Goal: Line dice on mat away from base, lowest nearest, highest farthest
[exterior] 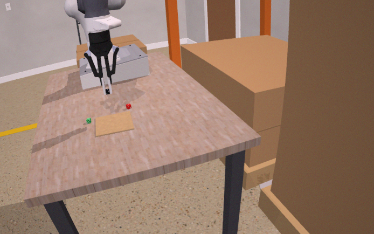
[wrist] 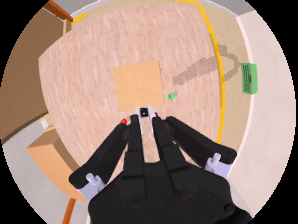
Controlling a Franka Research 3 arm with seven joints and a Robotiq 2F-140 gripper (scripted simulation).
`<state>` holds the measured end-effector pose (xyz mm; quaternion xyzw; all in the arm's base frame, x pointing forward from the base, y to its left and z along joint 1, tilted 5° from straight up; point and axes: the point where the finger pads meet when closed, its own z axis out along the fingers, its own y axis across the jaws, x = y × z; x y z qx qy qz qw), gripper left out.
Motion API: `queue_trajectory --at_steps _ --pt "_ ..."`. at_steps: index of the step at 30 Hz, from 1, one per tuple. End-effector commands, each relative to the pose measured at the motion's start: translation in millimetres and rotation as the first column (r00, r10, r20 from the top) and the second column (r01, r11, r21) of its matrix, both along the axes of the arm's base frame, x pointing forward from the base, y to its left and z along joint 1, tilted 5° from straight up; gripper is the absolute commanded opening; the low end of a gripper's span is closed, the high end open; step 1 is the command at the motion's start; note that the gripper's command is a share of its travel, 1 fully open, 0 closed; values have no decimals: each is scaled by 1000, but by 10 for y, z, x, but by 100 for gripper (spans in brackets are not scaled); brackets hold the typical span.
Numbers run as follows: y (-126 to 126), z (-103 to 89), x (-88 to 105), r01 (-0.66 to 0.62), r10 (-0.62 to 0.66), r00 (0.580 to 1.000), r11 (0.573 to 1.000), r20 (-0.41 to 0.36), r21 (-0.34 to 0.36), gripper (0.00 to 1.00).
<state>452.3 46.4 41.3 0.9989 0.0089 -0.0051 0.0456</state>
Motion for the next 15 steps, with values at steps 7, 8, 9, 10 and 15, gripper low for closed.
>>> queue_trajectory --at_steps 7,8,9,10,15 --pt "9 -5 4 -73 73 997 997 -7 13 7" --pt "8 -16 4 -73 73 997 997 -7 13 7" --pt "7 -30 4 -73 73 997 997 -7 13 7" --pt "5 -49 4 -73 74 997 997 -7 13 7" --pt "-9 -207 3 -73 74 997 997 -7 13 7"
